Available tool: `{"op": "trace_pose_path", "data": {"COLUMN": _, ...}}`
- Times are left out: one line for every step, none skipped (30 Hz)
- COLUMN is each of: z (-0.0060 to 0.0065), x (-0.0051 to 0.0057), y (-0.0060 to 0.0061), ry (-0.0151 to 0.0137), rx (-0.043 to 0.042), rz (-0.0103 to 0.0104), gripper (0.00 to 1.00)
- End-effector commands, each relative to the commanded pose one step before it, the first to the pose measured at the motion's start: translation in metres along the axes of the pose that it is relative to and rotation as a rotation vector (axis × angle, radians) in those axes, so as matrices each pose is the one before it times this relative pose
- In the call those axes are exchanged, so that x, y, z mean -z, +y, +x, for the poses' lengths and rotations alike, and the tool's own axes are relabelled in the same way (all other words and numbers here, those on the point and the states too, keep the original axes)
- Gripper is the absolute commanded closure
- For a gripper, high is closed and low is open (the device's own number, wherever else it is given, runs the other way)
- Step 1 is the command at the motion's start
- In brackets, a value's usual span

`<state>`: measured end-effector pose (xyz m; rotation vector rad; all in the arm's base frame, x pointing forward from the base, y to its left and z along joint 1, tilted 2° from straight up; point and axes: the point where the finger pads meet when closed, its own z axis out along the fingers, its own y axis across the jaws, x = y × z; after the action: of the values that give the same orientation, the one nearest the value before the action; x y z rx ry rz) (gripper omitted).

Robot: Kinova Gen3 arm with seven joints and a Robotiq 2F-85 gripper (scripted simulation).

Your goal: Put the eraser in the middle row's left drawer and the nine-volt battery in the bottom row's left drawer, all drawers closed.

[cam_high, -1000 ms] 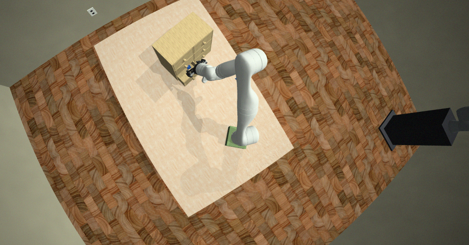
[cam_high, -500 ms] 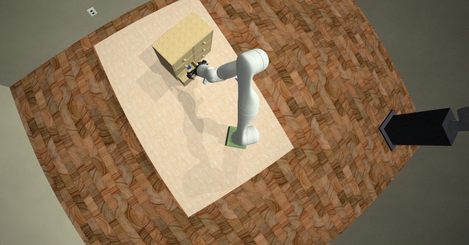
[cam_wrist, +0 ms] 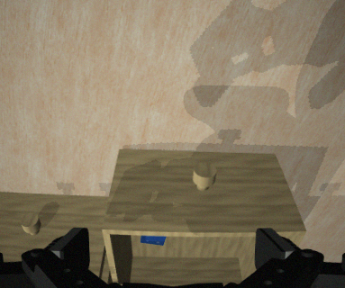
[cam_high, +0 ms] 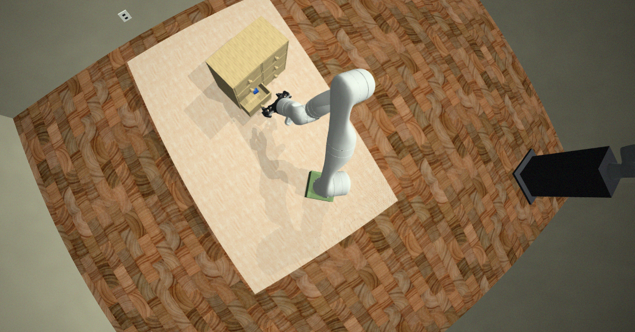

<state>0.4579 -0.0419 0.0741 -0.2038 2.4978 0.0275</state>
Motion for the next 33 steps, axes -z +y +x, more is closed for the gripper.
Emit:
{"op": "trace_pose_path", "data": {"z": 0.01813, "x": 0.01564, "y": -0.00790, "ry": 0.00574, "rx": -0.01421, "rz": 0.01159, "gripper": 0.00}}
{"op": "trace_pose_path", "data": {"z": 0.00477, "x": 0.00382, "y": -0.00001, "ry": 0.00001, "rx": 0.00001, "rz": -0.00001, "gripper": 0.00}}
{"op": "trace_pose_path", "data": {"z": 0.00456, "x": 0.00366, "y": 0.00000, "ry": 0.00000, "rx": 0.00000, "rz": 0.00000, "gripper": 0.00}}
{"op": "trace_pose_path", "data": {"z": 0.00000, "x": 0.00000, "y": 0.00000, "ry": 0.00000, "rx": 0.00000, "rz": 0.00000, "gripper": 0.00}}
{"op": "trace_pose_path", "data": {"z": 0.00000, "x": 0.00000, "y": 0.00000, "ry": 0.00000, "rx": 0.00000, "rz": 0.00000, "gripper": 0.00}}
{"op": "trace_pose_path", "data": {"z": 0.00433, "x": 0.00347, "y": 0.00000, "ry": 0.00000, "rx": 0.00000, "rz": 0.00000, "gripper": 0.00}}
{"op": "trace_pose_path", "data": {"z": 0.00406, "x": 0.00326, "y": 0.00000, "ry": 0.00000, "rx": 0.00000, "rz": 0.00000, "gripper": 0.00}}
{"op": "trace_pose_path", "data": {"z": 0.00378, "x": 0.00303, "y": 0.00000, "ry": 0.00000, "rx": 0.00000, "rz": 0.00000, "gripper": 0.00}}
{"op": "trace_pose_path", "data": {"z": 0.00348, "x": 0.00279, "y": 0.00000, "ry": 0.00000, "rx": 0.00000, "rz": 0.00000, "gripper": 0.00}}
{"op": "trace_pose_path", "data": {"z": 0.00316, "x": 0.00254, "y": 0.00000, "ry": 0.00000, "rx": 0.00000, "rz": 0.00000, "gripper": 0.00}}
{"op": "trace_pose_path", "data": {"z": 0.00289, "x": 0.00233, "y": 0.00001, "ry": 0.00037, "rx": 0.00001, "rz": 0.00003, "gripper": 0.00}}
{"op": "trace_pose_path", "data": {"z": 0.00363, "x": 0.00291, "y": -0.00001, "ry": 0.00770, "rx": 0.00044, "rz": 0.00052, "gripper": 0.00}}
{"op": "trace_pose_path", "data": {"z": 0.00119, "x": 0.00094, "y": 0.00002, "ry": 0.00427, "rx": 0.00273, "rz": -0.00132, "gripper": 0.00}}
{"op": "trace_pose_path", "data": {"z": 0.00101, "x": 0.00079, "y": 0.00001, "ry": 0.00366, "rx": 0.00242, "rz": -0.00113, "gripper": 0.00}}
{"op": "trace_pose_path", "data": {"z": 0.00086, "x": 0.00067, "y": 0.00000, "ry": 0.00309, "rx": 0.00206, "rz": -0.00093, "gripper": 0.00}}
{"op": "trace_pose_path", "data": {"z": 0.00071, "x": 0.00055, "y": 0.00000, "ry": 0.00253, "rx": 0.00170, "rz": -0.00075, "gripper": 0.00}}
{"op": "trace_pose_path", "data": {"z": 0.00123, "x": 0.00094, "y": 0.00000, "ry": 0.00163, "rx": -0.00249, "rz": 0.00047, "gripper": 0.00}}
{"op": "trace_pose_path", "data": {"z": 0.00115, "x": 0.00088, "y": 0.00001, "ry": 0.00109, "rx": -0.00321, "rz": 0.00072, "gripper": 0.00}}
{"op": "trace_pose_path", "data": {"z": 0.00081, "x": 0.00062, "y": 0.00001, "ry": 0.00077, "rx": -0.00226, "rz": 0.00050, "gripper": 0.00}}
{"op": "trace_pose_path", "data": {"z": 0.00052, "x": 0.00039, "y": 0.00001, "ry": 0.00049, "rx": -0.00144, "rz": 0.00032, "gripper": 0.00}}
{"op": "trace_pose_path", "data": {"z": 0.00000, "x": 0.00000, "y": 0.00000, "ry": 0.00000, "rx": 0.00000, "rz": 0.00000, "gripper": 0.00}}
{"op": "trace_pose_path", "data": {"z": 0.00000, "x": 0.00000, "y": 0.00000, "ry": 0.00000, "rx": 0.00000, "rz": 0.00000, "gripper": 0.00}}
{"op": "trace_pose_path", "data": {"z": 0.00028, "x": 0.00021, "y": 0.00000, "ry": 0.00026, "rx": -0.00077, "rz": 0.00017, "gripper": 0.00}}
{"op": "trace_pose_path", "data": {"z": 0.00011, "x": 0.00008, "y": 0.00000, "ry": 0.00010, "rx": -0.00030, "rz": 0.00007, "gripper": 0.00}}
{"op": "trace_pose_path", "data": {"z": 0.00002, "x": 0.00001, "y": 0.00000, "ry": 0.00001, "rx": -0.00004, "rz": 0.00001, "gripper": 0.00}}
{"op": "trace_pose_path", "data": {"z": 0.00000, "x": 0.00000, "y": 0.00000, "ry": 0.00000, "rx": 0.00000, "rz": 0.00000, "gripper": 0.00}}
{"op": "trace_pose_path", "data": {"z": 0.00000, "x": 0.00000, "y": 0.00000, "ry": 0.00001, "rx": 0.00000, "rz": 0.00000, "gripper": 0.00}}
{"op": "trace_pose_path", "data": {"z": 0.00000, "x": 0.00000, "y": 0.00000, "ry": 0.00002, "rx": 0.00000, "rz": 0.00000, "gripper": 0.00}}
{"op": "trace_pose_path", "data": {"z": 0.00000, "x": 0.00000, "y": 0.00000, "ry": 0.00004, "rx": 0.00000, "rz": -0.00001, "gripper": 0.00}}
{"op": "trace_pose_path", "data": {"z": 0.00000, "x": 0.00000, "y": 0.00000, "ry": 0.00007, "rx": 0.00000, "rz": -0.00001, "gripper": 0.00}}
{"op": "trace_pose_path", "data": {"z": 0.00000, "x": 0.00000, "y": 0.00001, "ry": 0.00010, "rx": -0.00001, "rz": -0.00002, "gripper": 0.00}}
{"op": "trace_pose_path", "data": {"z": 0.00000, "x": 0.00000, "y": 0.00001, "ry": 0.00013, "rx": -0.00001, "rz": -0.00003, "gripper": 0.00}}
{"op": "trace_pose_path", "data": {"z": 0.00000, "x": 0.00001, "y": 0.00001, "ry": 0.00017, "rx": -0.00001, "rz": -0.00004, "gripper": 0.00}}
